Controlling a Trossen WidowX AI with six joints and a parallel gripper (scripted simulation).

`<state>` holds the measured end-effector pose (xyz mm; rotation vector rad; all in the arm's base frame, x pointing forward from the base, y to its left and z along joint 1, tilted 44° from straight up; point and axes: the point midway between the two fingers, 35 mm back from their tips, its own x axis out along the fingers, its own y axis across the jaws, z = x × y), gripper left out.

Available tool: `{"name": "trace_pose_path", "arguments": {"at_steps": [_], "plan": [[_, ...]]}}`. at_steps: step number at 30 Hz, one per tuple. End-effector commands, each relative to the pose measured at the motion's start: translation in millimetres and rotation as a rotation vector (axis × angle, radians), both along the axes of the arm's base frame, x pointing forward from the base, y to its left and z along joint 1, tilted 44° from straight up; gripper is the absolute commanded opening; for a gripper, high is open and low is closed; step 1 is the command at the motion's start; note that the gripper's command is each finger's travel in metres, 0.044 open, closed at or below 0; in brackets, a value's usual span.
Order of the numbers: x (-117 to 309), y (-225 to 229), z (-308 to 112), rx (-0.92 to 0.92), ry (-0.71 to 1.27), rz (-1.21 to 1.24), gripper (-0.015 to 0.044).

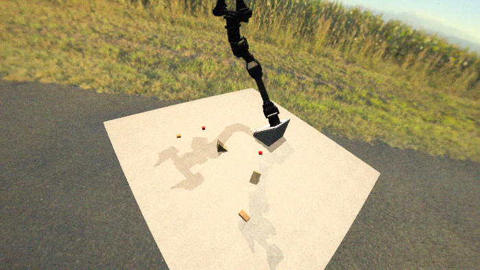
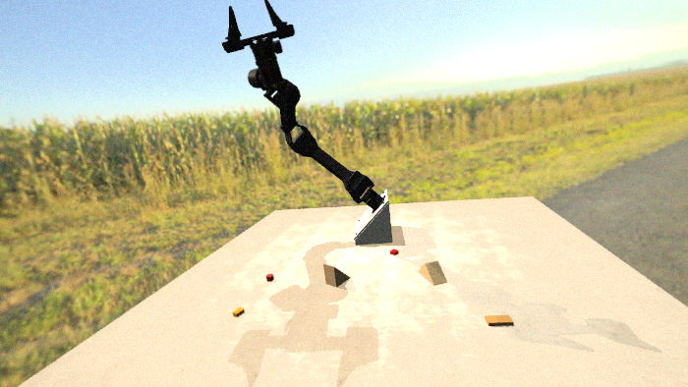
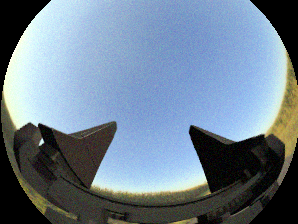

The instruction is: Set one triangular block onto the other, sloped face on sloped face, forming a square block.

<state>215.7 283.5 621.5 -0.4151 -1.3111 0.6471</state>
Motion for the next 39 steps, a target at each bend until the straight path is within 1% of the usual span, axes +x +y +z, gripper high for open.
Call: {"name": "trace_pose_path", "arguments": {"at_steps": [1,6,11,16,20,24,29,34,39], "plan": [[44,28,-55,-0.056,0.192,-0.019,0.044],[87,53,-129,-0.122,0.414,-0.065,0.044],[121,67,-212,-0.189,0.626,-0.134,0.044],[141,69,-299,-0.26,0.824,-0.224,0.044],[149,62,-369,-0.319,0.971,-0.31,0.044],[148,47,-437,-0.38,1.105,-0.41,0.044],[136,15,-519,-0.464,1.258,-0.56,0.044],[112,-28,-590,-0.554,1.382,-0.728,0.044],[77,-86,-650,-0.659,1.477,-0.929,0.044]]}}
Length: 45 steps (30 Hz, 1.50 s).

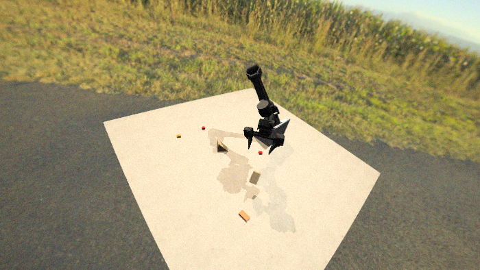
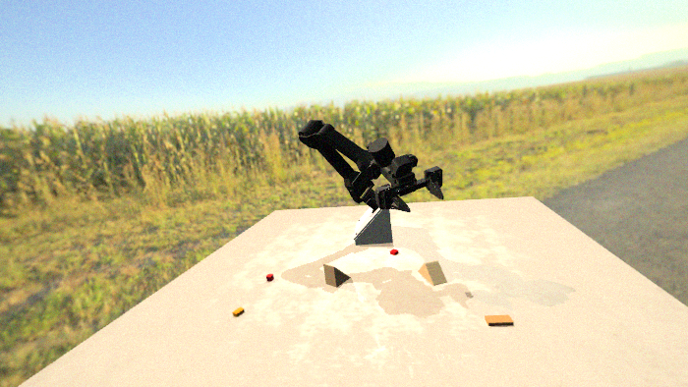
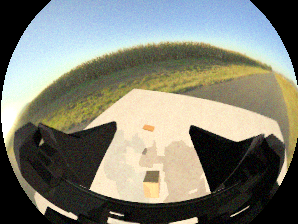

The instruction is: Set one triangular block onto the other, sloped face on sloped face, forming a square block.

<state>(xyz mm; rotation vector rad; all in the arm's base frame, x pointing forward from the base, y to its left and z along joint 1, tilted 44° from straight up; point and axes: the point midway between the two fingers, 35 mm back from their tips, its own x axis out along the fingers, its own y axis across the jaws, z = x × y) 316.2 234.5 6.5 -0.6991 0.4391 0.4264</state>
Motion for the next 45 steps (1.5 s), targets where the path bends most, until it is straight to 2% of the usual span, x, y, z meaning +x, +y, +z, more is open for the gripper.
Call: {"name": "trace_pose_path", "arguments": {"at_steps": [1,6,8,15,34,45], "plan": [[-32,-49,-45,-0.143,0.089,-0.096,0.044],[-74,-112,-79,-0.327,0.168,-0.198,0.044],[-80,-121,-81,-0.354,0.177,-0.211,0.044],[-74,-121,-86,-0.351,0.178,-0.216,0.044],[-12,-131,-154,-0.355,0.173,-0.212,0.044],[-11,-133,-153,-0.355,0.173,-0.212,0.044]]}}
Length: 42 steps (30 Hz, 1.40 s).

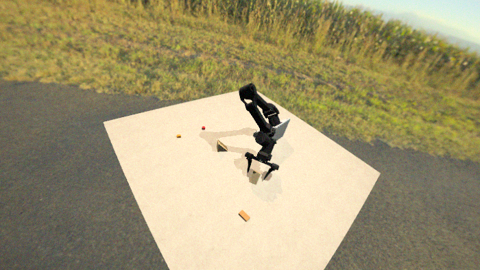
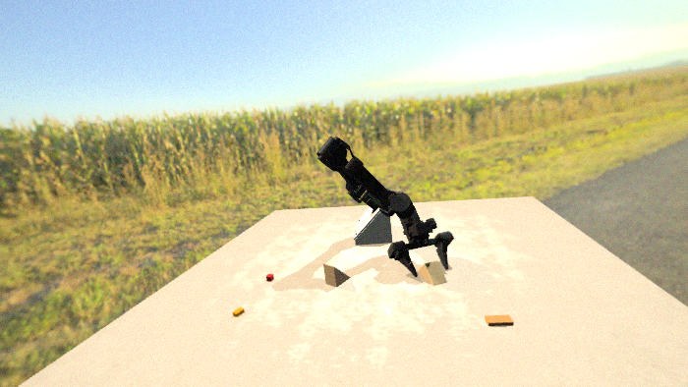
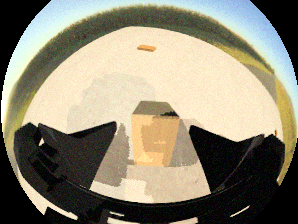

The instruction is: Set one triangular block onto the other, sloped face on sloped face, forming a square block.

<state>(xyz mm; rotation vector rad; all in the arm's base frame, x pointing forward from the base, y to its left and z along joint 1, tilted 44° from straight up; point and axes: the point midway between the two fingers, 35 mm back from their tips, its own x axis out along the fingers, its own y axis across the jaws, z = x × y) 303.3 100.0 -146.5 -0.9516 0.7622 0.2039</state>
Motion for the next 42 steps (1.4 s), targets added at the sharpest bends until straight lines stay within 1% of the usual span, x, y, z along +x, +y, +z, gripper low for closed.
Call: {"name": "trace_pose_path", "arguments": {"at_steps": [1,41,42], "plan": [[1.6,1.3,0.2,0.003,-0.003,0.007,0.044],[1.6,1.3,0.2,0.003,-0.003,0.007,0.044],[0.7,0.0,0.1,0.001,-0.001,0.001,0.0414]]}}
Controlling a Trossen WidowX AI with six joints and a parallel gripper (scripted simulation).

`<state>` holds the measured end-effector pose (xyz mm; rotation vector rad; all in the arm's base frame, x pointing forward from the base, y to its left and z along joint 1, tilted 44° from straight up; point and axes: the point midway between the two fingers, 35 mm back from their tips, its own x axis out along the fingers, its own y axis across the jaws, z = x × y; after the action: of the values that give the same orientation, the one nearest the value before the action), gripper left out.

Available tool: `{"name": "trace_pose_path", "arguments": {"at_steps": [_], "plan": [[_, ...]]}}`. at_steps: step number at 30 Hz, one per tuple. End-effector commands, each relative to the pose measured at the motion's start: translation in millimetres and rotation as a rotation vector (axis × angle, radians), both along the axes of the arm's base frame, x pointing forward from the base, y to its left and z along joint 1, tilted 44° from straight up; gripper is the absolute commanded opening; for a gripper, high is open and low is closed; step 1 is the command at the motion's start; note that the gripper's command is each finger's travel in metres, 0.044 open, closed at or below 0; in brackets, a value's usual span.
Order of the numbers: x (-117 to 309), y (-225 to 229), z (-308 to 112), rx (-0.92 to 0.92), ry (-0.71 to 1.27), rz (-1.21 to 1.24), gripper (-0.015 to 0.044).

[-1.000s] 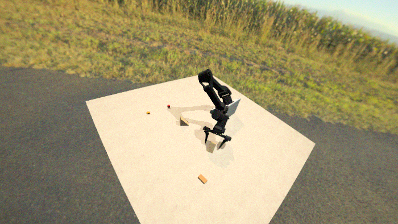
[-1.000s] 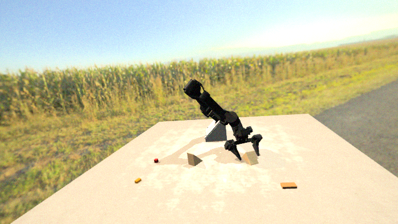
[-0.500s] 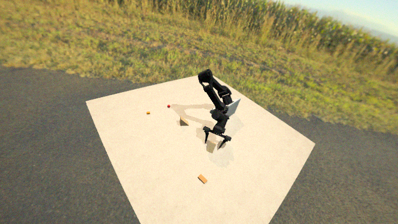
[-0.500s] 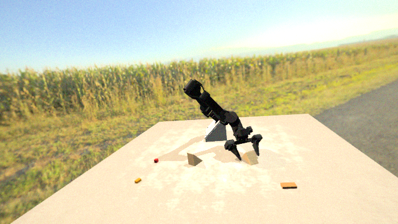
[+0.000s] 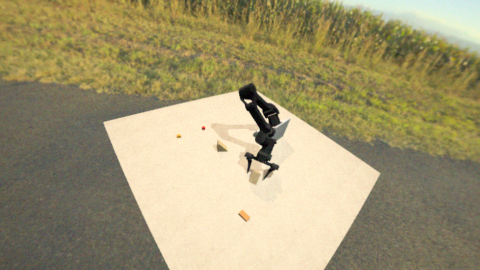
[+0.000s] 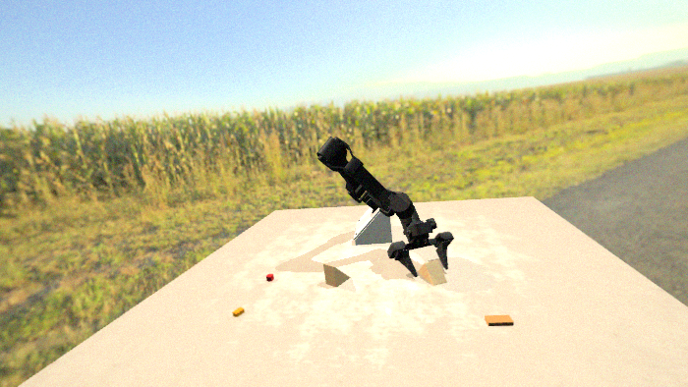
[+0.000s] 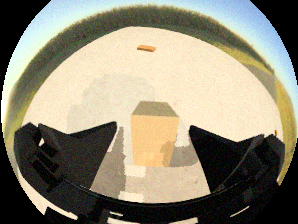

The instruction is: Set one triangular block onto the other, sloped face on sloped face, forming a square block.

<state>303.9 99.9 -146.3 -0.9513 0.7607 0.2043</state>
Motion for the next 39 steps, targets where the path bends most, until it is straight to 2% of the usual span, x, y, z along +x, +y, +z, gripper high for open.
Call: {"name": "trace_pose_path", "arguments": {"at_steps": [1,9,16,21,39], "plan": [[0,0,0,0.0,0.0,0.0,0.0387],[0,0,0,0.0,0.0,0.0,0.0177],[0,0,0,0.0,0.0,0.0,0.0131],[0,2,2,0.001,0.001,0.0,0.0],[-11,60,59,0.006,0.004,-0.001,0.0]]}}
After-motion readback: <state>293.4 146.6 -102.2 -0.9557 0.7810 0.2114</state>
